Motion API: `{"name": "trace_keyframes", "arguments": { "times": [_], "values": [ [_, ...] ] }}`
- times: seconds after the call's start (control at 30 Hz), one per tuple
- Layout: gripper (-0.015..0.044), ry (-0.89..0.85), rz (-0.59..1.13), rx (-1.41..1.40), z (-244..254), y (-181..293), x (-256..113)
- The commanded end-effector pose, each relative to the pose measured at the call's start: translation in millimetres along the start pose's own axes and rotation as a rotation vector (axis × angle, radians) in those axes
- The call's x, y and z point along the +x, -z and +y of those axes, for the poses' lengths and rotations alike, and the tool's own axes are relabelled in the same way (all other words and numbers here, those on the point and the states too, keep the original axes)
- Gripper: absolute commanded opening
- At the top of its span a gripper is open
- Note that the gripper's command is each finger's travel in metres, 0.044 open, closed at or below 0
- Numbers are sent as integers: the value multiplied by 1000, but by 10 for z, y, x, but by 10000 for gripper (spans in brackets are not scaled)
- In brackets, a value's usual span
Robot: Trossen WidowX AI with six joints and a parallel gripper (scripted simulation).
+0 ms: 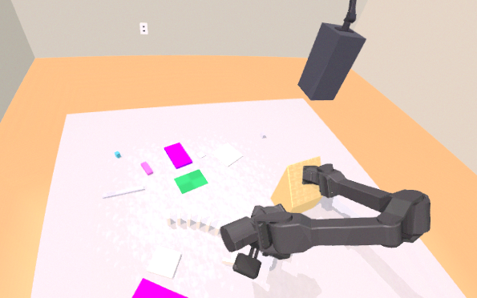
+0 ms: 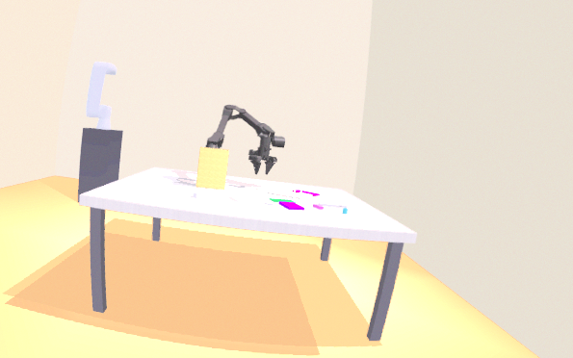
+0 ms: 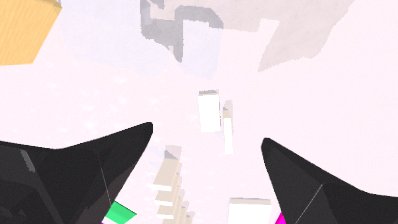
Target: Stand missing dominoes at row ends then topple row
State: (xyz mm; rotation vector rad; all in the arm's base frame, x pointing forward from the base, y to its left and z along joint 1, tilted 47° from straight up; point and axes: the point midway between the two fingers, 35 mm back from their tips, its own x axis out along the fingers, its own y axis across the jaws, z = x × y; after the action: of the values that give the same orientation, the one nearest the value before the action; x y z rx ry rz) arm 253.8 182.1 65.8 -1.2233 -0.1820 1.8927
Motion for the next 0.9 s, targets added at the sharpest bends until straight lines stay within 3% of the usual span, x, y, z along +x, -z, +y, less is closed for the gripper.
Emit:
{"name": "trace_keyframes", "arguments": {
  "times": [0.0, 0.27, 0.53, 0.87],
  "values": [
    [440, 3, -4, -209, 35, -67, 0],
    [440, 3, -4, -209, 35, -65, 14],
    [440, 4, -5, -209, 31, -68, 599],
    [440, 5, -6, -208, 17, -68, 725]
  ]
}}
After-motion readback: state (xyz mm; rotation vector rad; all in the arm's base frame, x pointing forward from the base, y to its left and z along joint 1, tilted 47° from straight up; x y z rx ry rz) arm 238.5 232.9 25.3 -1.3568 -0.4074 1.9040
